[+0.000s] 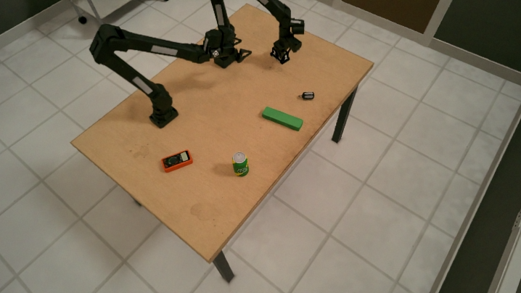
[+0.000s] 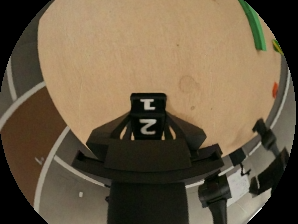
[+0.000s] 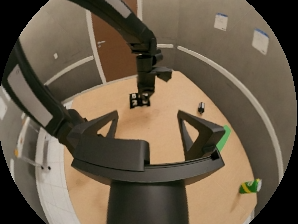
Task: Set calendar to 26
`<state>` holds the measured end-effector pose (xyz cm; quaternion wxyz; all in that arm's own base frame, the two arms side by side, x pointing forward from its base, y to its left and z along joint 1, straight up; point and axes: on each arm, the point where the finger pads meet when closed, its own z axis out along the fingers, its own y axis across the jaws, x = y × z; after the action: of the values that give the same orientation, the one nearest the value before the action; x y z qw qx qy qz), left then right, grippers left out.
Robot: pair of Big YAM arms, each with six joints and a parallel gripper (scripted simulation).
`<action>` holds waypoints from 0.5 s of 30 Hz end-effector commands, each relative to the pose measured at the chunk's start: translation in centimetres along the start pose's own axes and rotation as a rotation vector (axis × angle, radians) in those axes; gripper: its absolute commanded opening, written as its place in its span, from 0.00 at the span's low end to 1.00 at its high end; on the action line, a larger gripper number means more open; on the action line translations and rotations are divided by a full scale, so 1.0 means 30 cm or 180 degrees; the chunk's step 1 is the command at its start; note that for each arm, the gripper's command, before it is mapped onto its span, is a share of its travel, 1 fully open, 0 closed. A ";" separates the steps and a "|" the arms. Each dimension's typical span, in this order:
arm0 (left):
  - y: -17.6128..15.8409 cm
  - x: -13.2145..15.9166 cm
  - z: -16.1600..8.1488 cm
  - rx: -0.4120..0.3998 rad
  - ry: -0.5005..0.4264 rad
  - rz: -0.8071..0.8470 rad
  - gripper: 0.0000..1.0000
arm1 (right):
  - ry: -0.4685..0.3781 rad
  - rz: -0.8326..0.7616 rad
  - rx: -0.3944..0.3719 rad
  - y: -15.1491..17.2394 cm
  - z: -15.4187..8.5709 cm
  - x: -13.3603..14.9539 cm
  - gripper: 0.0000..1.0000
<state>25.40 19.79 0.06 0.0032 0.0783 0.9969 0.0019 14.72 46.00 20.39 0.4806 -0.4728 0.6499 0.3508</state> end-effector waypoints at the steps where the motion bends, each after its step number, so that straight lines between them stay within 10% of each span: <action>1: -0.023 0.006 0.067 0.0054 0.0041 -0.0013 0.40 | -0.0073 -0.0011 -0.0021 0.009 0.005 -0.034 1.00; 13: 0.034 -0.035 -0.026 -0.0022 -0.0035 -0.0021 0.40 | -0.0073 -0.0011 -0.0021 0.009 0.005 -0.034 1.00; 15: 0.034 -0.035 -0.026 -0.0022 -0.0035 -0.0021 0.63 | -0.0073 -0.0011 -0.0021 0.009 0.005 -0.034 1.00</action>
<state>25.46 19.82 0.10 0.0035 0.0761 0.9971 0.0016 14.72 46.00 20.39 0.4806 -0.4728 0.6499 0.3508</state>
